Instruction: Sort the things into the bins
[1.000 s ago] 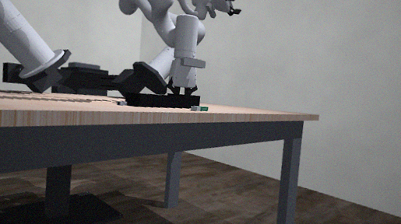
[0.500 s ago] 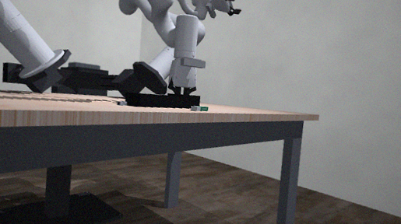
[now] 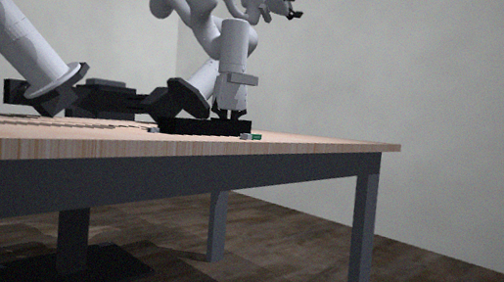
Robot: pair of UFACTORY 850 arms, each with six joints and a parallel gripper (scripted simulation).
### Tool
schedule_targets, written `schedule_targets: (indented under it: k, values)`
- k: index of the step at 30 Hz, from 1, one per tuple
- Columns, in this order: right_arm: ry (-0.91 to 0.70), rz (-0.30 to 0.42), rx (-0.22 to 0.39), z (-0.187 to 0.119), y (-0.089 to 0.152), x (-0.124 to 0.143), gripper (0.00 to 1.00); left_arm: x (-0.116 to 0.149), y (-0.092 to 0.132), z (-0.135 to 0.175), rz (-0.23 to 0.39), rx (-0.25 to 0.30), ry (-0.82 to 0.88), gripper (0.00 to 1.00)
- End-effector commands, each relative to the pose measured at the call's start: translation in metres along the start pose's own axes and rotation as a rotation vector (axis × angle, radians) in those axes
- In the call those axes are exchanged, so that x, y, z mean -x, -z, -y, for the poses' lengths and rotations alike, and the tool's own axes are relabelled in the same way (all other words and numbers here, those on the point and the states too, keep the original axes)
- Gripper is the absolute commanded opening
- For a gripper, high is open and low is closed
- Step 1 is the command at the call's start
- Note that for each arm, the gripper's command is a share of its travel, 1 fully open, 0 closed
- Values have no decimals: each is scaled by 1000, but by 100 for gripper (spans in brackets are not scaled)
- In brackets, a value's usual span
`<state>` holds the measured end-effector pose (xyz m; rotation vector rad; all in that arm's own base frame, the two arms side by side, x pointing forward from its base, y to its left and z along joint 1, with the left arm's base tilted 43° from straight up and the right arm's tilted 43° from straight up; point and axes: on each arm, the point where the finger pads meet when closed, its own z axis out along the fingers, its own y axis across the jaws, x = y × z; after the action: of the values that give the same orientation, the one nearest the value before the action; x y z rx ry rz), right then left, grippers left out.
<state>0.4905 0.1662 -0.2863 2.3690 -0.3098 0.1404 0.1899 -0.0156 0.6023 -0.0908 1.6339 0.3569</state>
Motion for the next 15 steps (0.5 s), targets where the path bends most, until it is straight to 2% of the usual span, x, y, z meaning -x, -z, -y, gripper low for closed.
schedule_targets:
  k: [1,4,15]
  values:
    - [-1,-1,-2,1,1,-1,11,1,0,0,1,0,-1,100]
    - [-1,-1,-2,1,1,-1,11,1,0,0,1,0,-1,100]
    - [-1,-1,-2,1,38,-1,11,1,0,0,1,0,-1,100]
